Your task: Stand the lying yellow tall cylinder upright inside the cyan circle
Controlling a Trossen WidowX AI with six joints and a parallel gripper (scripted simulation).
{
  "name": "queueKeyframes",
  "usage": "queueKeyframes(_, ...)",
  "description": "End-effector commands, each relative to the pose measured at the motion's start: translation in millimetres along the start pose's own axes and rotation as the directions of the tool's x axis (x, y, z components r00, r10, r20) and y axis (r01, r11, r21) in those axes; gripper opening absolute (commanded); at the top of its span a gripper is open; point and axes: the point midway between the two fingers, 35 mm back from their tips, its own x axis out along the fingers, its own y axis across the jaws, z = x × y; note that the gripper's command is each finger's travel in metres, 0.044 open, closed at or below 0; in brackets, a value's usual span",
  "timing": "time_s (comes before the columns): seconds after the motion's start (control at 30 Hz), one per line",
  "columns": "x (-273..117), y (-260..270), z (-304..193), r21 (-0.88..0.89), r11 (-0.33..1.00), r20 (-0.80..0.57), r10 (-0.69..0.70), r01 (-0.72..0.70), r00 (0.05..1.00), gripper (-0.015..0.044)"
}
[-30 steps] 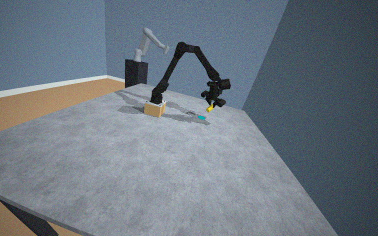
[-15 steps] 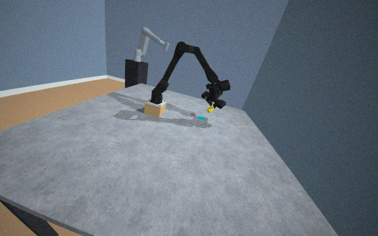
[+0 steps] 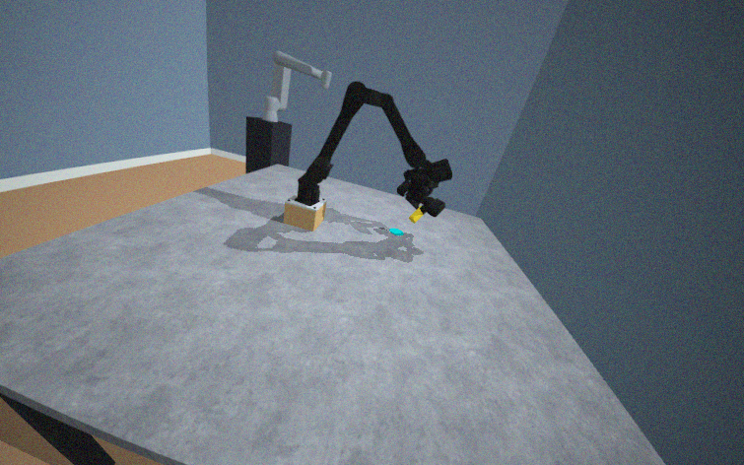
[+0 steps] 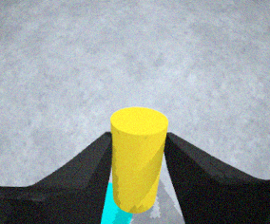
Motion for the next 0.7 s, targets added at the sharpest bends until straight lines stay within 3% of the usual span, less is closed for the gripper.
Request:
queueKeyframes(0.0,-0.2,-1.3,-0.1,0.007,1.0,0.028,0.005,-0.005,1.0,0.0105)
queueKeyframes(0.67,-2.3,-5.6,-0.5,0.009,1.0,0.157,0.022,-0.023,0.987,0.0105)
